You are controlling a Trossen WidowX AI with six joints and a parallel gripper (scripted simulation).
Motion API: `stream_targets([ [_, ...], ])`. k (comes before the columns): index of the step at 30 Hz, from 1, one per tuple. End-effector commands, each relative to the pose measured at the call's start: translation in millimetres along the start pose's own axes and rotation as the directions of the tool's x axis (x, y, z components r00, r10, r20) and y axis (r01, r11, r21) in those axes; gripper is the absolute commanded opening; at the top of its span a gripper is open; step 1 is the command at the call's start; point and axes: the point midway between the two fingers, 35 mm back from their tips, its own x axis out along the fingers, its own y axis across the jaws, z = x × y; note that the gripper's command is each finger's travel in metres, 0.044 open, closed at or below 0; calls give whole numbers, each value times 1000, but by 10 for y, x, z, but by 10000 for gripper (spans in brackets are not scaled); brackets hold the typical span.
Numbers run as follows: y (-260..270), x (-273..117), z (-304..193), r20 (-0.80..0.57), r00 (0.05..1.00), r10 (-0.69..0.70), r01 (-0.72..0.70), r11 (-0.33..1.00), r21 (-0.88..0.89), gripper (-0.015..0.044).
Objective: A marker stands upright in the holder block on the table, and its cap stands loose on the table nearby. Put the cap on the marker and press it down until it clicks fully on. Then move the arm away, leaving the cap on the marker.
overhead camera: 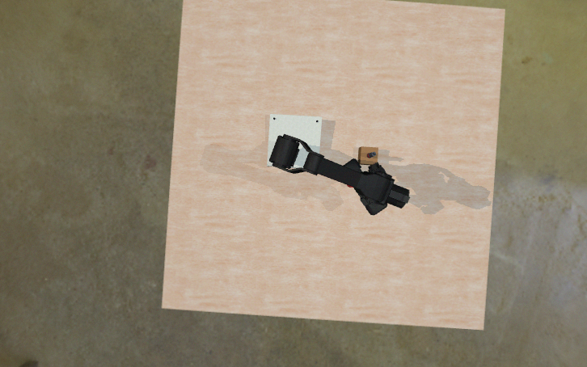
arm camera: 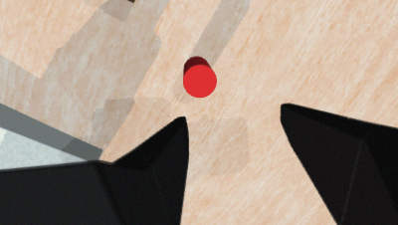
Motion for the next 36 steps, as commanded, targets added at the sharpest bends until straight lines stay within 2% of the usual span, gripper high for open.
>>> stream_targets([
  [1, 90, 5, 23, -27, 997, 68, -71, 992, -107, 236],
  [6, 94, 24, 37, -27, 997, 68, -71, 992, -107, 236],
  [10, 115, 335, 28, -27, 997, 68, -71, 992, -107, 236],
  [17, 130, 492, 34, -27, 997, 68, -71, 992, -107, 236],
  [36, 140, 755, 38, -27, 997, 68, -71, 992, -107, 236],
])
